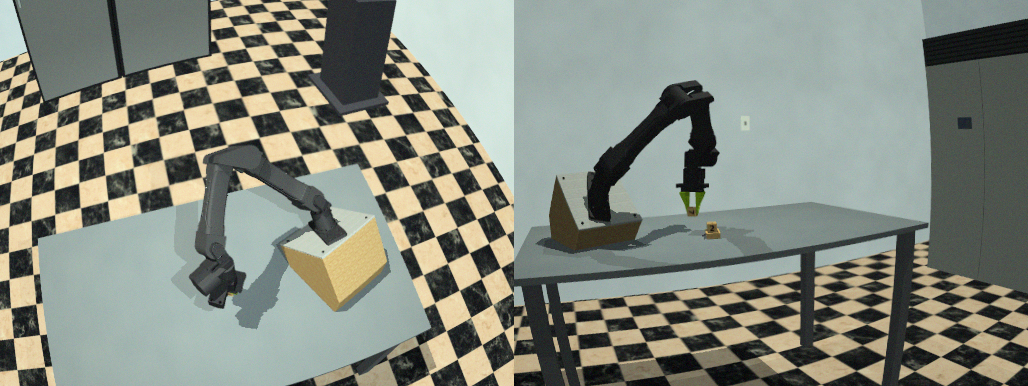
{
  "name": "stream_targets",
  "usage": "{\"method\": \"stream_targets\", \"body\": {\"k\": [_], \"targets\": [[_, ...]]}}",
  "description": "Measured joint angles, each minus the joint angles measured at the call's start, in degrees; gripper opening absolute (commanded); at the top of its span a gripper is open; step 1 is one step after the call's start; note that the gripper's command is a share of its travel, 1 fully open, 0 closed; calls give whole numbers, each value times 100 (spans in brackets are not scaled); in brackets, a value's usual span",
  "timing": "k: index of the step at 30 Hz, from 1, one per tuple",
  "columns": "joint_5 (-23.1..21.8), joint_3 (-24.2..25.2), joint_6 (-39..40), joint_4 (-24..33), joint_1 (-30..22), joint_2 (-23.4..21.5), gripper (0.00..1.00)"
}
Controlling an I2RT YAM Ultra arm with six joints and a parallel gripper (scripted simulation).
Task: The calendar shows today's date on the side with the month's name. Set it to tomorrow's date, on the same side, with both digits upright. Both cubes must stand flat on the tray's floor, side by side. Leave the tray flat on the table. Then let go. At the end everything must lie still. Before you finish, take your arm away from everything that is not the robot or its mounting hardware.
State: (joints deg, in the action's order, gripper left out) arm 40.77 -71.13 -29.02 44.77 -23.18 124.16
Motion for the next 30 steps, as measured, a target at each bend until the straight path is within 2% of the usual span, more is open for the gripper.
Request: {"method": "stream_targets", "body": {"k": [8,15,30], "targets": [[15,216,-439,-809,378,332,26],[22,232,-680,-1270,420,415,26],[20,260,-789,-1440,437,420,26]]}}
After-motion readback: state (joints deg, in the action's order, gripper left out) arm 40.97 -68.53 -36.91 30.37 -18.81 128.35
